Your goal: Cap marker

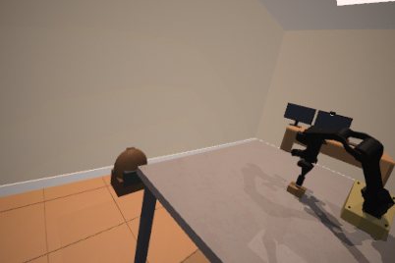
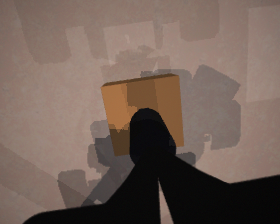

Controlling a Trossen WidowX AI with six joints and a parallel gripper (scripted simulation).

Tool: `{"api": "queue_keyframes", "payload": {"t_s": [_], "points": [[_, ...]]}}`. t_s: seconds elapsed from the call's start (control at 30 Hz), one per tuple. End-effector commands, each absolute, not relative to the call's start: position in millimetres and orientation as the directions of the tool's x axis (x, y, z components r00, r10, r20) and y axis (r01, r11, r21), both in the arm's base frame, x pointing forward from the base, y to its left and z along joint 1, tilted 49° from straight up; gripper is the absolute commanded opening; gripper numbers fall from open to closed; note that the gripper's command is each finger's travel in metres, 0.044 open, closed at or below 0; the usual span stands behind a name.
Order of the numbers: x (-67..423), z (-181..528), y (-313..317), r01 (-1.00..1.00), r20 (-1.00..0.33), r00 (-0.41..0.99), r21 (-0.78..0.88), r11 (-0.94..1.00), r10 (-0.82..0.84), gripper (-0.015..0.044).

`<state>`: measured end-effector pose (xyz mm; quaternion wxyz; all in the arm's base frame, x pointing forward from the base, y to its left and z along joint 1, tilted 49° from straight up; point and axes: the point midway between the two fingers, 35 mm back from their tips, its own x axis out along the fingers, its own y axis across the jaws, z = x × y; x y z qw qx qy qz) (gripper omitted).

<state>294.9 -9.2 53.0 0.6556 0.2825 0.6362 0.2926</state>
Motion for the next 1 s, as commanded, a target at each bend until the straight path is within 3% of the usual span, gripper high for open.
{"api": "queue_keyframes", "payload": {"t_s": [0.0, 0.2, 0.4, 0.97], "points": [[296.0, 57.9, -15.8, -0.013, -0.669, 0.022, 0.743, 0.67, 0.743, 0.0], [294.0, 106.0, -71.0, 0.096, -0.662, 0.035, 0.748, 0.657, 0.749, 0.0], [292.6, 111.7, -76.7, 0.107, -0.66, 0.037, 0.749, 0.654, 0.75, 0.0], [292.6, 111.7, -76.7, 0.107, -0.66, 0.037, 0.749, 0.654, 0.75, 0.044]]}}
